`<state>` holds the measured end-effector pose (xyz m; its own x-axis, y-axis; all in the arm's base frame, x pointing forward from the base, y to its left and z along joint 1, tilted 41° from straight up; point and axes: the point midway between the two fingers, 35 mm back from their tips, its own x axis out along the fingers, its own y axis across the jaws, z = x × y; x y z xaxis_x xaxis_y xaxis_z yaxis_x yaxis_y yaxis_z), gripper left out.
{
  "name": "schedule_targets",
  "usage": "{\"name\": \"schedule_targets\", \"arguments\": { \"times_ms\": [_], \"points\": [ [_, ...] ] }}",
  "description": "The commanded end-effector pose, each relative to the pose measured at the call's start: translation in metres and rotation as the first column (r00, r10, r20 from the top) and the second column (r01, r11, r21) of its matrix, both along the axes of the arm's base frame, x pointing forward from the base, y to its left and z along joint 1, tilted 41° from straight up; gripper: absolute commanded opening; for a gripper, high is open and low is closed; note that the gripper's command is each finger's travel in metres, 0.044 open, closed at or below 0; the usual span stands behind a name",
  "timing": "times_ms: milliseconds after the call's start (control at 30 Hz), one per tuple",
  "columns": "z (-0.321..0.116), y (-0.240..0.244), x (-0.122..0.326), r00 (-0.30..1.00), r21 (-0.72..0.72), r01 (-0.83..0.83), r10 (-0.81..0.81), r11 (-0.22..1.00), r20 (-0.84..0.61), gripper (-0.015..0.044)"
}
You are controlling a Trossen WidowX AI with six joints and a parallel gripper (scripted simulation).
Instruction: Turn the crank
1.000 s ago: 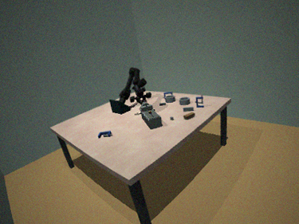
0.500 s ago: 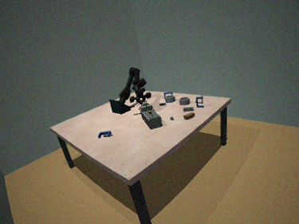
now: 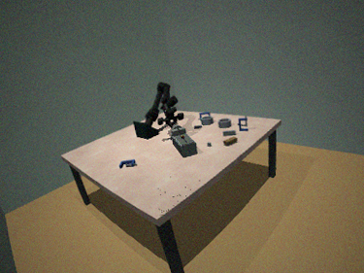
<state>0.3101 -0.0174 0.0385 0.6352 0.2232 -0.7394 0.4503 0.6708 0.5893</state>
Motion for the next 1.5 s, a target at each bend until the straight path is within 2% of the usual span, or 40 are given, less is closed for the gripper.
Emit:
{"name": "schedule_targets", "arguments": {
  "times_ms": [0, 1467],
  "points": [
    [-0.0073, -0.0038, -0.0041, 1.000, -0.009, 0.015, -0.015, 1.000, -0.022, 0.0000],
    [-0.0168, -0.0040, -0.0067, 1.000, -0.009, 0.015, -0.016, 1.000, -0.023, 0.0000]
  ]
}}
